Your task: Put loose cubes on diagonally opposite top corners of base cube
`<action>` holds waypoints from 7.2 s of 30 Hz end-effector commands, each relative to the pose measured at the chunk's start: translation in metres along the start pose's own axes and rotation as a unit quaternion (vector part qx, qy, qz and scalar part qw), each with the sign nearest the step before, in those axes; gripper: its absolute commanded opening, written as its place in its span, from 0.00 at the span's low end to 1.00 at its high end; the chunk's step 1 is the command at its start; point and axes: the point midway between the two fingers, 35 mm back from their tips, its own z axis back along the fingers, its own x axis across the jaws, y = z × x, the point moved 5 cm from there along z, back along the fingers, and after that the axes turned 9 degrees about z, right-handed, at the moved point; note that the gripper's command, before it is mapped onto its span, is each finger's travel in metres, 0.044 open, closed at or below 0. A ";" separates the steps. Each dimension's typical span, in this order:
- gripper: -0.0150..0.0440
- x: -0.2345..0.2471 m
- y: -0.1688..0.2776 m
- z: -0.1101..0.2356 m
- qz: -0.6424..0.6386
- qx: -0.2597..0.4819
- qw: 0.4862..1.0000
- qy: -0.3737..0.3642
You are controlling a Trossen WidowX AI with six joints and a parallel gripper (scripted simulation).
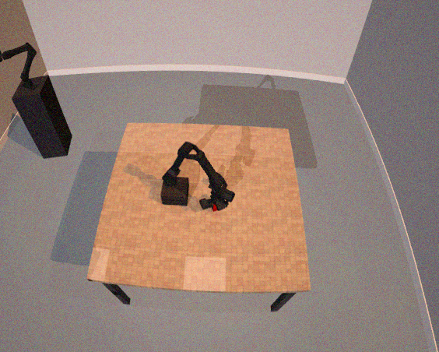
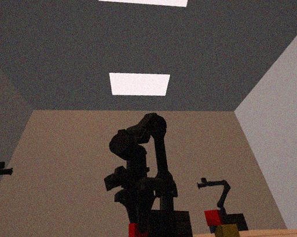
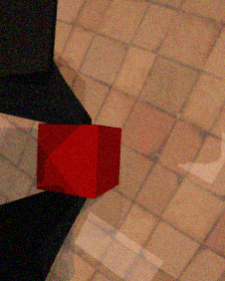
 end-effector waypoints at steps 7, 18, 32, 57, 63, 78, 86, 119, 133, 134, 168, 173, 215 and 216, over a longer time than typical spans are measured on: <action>0.43 0.002 -0.003 0.034 0.002 -0.008 1.000 -0.006; 0.43 0.001 -0.001 0.069 0.002 -0.008 1.000 -0.006; 0.43 0.012 0.010 0.087 0.067 -0.009 0.998 -0.005; 0.43 0.074 0.065 0.085 0.411 -0.010 0.911 -0.004; 0.43 0.086 0.080 0.084 0.488 -0.010 0.873 -0.004; 0.43 0.113 0.122 0.083 0.662 -0.010 0.749 -0.005; 0.43 0.125 0.145 0.083 0.743 -0.010 0.669 -0.006; 0.43 0.138 0.184 0.052 0.846 -0.010 0.533 -0.014; 0.43 0.140 0.184 0.025 0.850 -0.010 0.526 -0.008; 0.43 0.140 0.184 0.024 0.851 -0.010 0.526 -0.008; 0.60 0.140 0.184 0.024 0.851 -0.010 0.526 -0.008; 0.60 0.140 0.185 0.033 0.851 -0.010 0.525 -0.011; 0.60 0.139 0.185 0.074 0.851 -0.010 0.525 -0.010; 0.60 0.139 0.185 0.075 0.851 -0.010 0.525 -0.010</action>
